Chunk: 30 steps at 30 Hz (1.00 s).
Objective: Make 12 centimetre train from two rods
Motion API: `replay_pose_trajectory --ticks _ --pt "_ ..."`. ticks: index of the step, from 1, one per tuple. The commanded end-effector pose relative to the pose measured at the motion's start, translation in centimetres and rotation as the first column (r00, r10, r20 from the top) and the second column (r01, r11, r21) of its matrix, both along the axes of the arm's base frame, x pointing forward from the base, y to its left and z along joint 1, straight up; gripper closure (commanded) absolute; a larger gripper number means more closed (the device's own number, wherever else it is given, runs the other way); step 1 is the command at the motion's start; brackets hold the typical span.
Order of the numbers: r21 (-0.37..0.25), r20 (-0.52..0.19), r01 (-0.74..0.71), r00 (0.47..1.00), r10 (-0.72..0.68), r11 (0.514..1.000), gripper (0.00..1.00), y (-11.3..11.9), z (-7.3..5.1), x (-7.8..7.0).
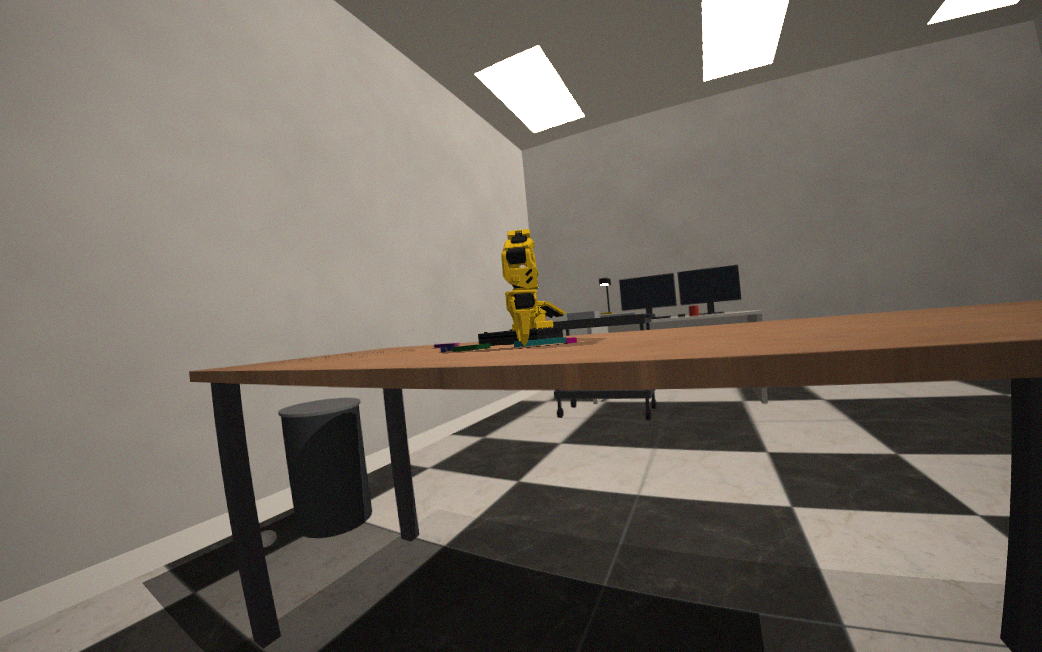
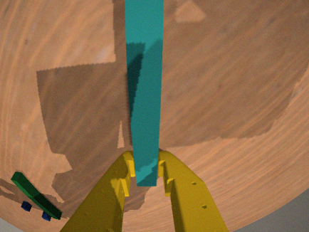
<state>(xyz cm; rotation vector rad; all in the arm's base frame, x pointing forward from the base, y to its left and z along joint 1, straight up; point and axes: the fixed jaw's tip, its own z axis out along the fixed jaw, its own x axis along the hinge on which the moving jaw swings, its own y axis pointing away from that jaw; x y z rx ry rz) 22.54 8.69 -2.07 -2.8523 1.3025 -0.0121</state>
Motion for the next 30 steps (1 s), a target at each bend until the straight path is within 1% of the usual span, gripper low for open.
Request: replay_pose_trajectory --ticks 1,30 --pt "-0.001 -0.006 0.007 1.000 -0.007 1.000 1.00 0.09 0.02 -0.16" --pt "-0.005 -0.017 0.009 1.000 -0.009 1.000 1.00 -0.09 -0.10 -0.51"
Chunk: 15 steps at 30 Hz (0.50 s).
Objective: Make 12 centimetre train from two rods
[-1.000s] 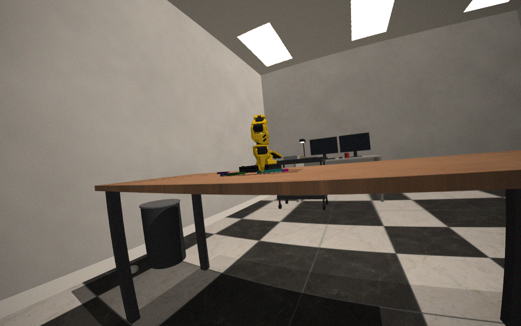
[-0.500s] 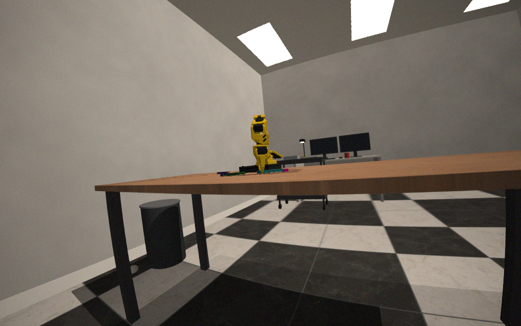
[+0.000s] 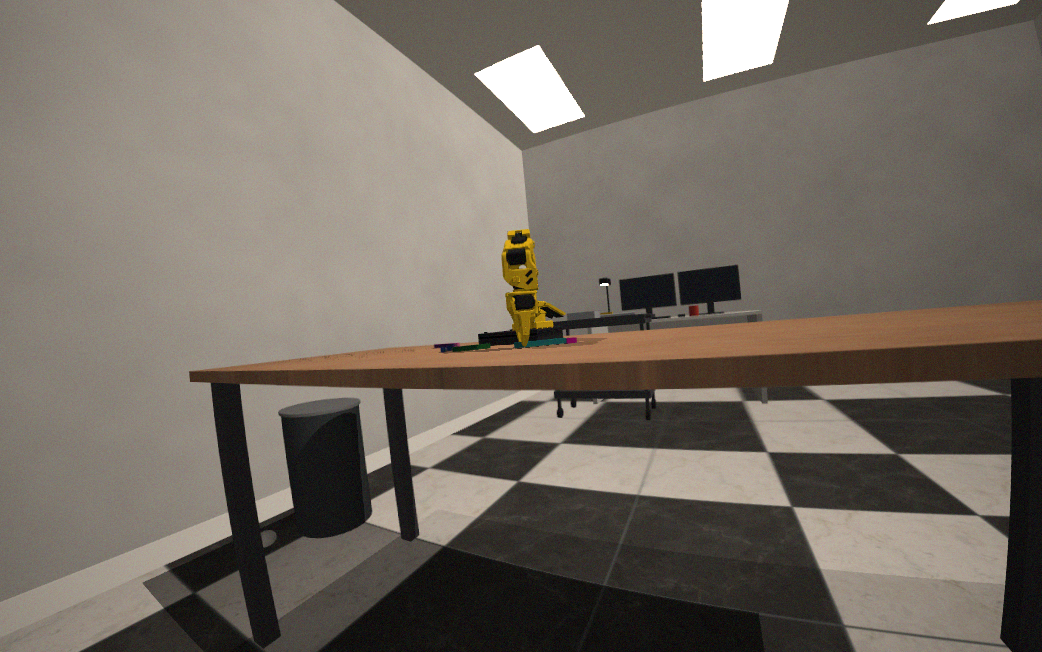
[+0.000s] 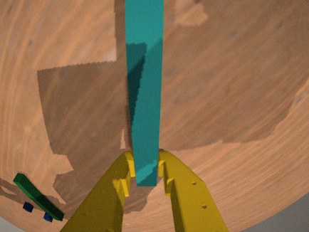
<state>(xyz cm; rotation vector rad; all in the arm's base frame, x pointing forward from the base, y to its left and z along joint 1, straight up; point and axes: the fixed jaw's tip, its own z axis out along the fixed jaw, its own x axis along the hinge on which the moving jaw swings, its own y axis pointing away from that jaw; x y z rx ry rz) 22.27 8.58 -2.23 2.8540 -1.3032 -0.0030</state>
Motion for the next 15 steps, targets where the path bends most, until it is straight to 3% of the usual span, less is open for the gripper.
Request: replay_pose_trajectory --ticks 1,15 --pt "0.000 -0.004 0.009 1.000 -0.009 1.000 1.00 0.02 0.06 -0.24" --pt "0.000 -0.004 0.009 1.000 -0.009 1.000 0.96 0.02 0.06 -0.24"
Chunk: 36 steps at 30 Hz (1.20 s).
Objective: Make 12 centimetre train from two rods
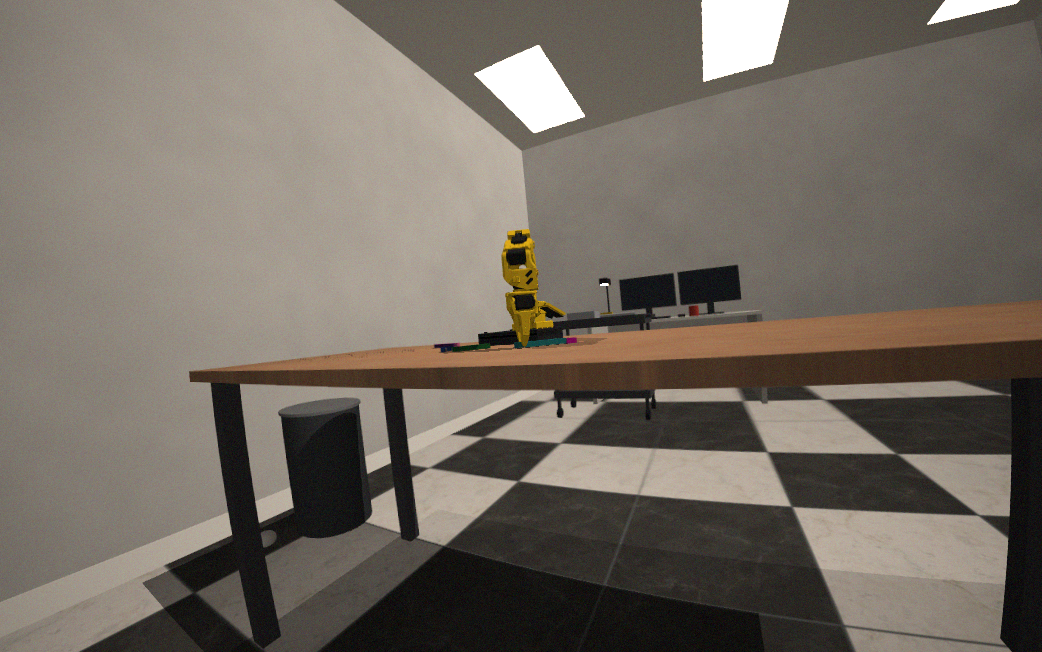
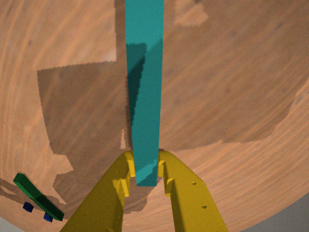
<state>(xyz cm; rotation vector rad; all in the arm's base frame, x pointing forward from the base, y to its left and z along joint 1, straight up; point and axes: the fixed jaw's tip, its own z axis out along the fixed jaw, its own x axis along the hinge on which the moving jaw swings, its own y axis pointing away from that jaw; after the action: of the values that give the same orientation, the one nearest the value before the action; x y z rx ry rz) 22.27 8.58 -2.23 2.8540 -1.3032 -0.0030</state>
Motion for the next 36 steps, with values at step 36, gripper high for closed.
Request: replay_pose_trajectory --ticks 36 --pt "0.000 -0.004 0.009 1.000 -0.009 1.000 0.83 0.02 0.06 -0.24"
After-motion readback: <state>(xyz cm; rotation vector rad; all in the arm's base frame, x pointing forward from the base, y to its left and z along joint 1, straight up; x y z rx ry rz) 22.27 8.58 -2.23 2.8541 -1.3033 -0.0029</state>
